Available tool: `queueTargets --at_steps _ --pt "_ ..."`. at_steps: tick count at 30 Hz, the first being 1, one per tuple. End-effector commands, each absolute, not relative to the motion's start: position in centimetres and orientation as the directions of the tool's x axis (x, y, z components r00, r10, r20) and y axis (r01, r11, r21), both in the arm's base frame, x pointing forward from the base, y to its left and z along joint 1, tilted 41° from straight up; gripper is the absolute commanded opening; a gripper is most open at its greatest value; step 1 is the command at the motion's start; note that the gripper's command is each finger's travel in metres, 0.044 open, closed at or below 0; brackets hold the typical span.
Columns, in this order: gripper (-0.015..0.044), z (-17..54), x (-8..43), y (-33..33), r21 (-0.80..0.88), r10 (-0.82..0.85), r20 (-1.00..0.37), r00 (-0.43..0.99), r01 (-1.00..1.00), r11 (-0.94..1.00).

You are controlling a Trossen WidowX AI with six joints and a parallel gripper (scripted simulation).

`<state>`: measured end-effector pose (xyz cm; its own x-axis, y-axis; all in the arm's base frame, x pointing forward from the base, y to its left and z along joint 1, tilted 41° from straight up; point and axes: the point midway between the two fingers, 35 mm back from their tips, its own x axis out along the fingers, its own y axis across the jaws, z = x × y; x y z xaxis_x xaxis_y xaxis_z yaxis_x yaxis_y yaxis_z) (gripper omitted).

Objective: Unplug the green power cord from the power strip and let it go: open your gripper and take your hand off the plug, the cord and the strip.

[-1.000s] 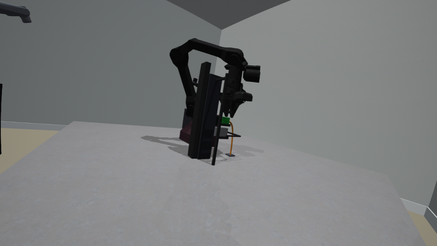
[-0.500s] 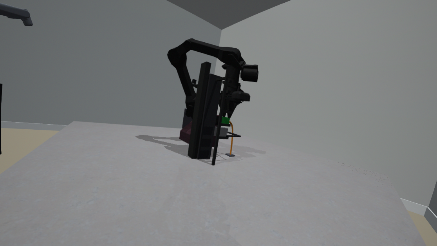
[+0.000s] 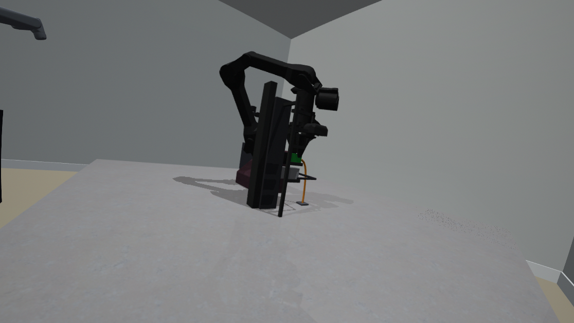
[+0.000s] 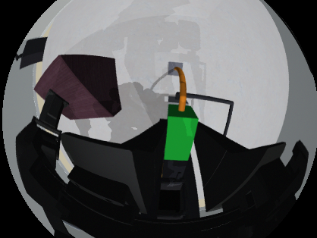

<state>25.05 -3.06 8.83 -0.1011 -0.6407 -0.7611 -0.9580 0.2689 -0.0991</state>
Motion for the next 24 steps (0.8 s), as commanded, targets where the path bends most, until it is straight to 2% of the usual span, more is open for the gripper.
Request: queueTargets --at_steps 1,7,8,24 --pt "0.0061 8.9 25.1 -3.1 -0.104 -0.642 -0.760 -0.098 -0.957 0.269" --pt "0.0021 8.9 25.1 -3.1 -0.104 -0.642 -0.760 -0.098 -0.957 0.269" --pt "0.0000 8.8 25.1 -3.1 -0.104 -0.642 -0.760 -0.098 -0.957 0.269" --pt "0.0000 7.5 26.0 -1.4 -0.102 -0.641 -0.762 -0.098 -0.958 0.267"
